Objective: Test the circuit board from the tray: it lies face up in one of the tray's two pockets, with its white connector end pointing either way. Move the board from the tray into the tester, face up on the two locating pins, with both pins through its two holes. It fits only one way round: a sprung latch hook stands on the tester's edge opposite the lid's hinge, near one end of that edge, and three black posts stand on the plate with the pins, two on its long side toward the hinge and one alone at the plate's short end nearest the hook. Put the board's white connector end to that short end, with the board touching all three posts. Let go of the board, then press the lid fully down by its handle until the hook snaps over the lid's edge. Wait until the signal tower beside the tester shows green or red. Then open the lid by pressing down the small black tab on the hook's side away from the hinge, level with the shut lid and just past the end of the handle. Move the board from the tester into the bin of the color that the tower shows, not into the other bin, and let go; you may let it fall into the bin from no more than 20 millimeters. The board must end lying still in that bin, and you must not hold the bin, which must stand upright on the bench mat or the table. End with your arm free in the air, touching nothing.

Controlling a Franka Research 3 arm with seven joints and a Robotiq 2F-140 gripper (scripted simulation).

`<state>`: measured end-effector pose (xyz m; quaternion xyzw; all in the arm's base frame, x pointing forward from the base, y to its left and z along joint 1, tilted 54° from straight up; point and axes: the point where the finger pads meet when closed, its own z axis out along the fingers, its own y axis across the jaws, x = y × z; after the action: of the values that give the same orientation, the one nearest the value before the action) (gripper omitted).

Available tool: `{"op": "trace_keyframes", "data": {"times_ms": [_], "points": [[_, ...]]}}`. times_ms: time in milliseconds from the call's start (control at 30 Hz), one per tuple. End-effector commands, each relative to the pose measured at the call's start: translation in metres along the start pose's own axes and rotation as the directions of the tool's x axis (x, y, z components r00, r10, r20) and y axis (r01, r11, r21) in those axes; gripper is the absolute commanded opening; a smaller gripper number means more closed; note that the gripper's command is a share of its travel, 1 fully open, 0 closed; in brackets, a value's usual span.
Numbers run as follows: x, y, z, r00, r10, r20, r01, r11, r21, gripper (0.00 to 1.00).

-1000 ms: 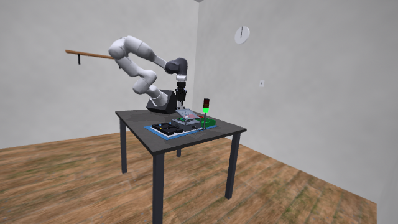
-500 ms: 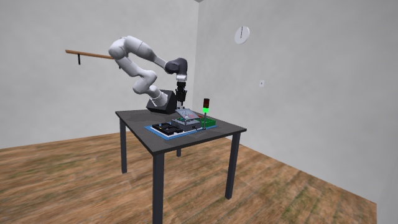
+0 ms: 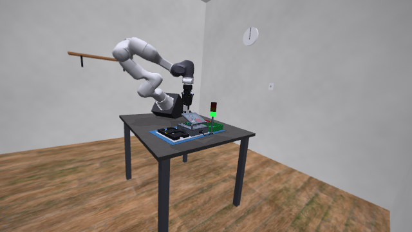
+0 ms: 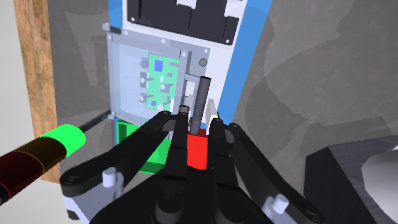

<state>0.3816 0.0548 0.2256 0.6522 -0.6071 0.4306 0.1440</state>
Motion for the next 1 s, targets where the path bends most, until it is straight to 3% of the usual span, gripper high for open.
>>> {"op": "trace_keyframes", "data": {"times_ms": [0, 733, 767, 967], "points": [[0.0007, -0.0005, 0.0010, 1.000, 0.001, 0.000, -0.001, 1.000, 0.001, 0.16], [0.0007, -0.0005, 0.0011, 1.000, 0.001, 0.000, -0.001, 1.000, 0.001, 0.16], [0.0007, -0.0005, 0.0011, 1.000, 0.001, 0.000, -0.001, 1.000, 0.001, 0.00], [0.0007, -0.0005, 0.0011, 1.000, 0.001, 0.000, -0.001, 1.000, 0.001, 0.00]]}}
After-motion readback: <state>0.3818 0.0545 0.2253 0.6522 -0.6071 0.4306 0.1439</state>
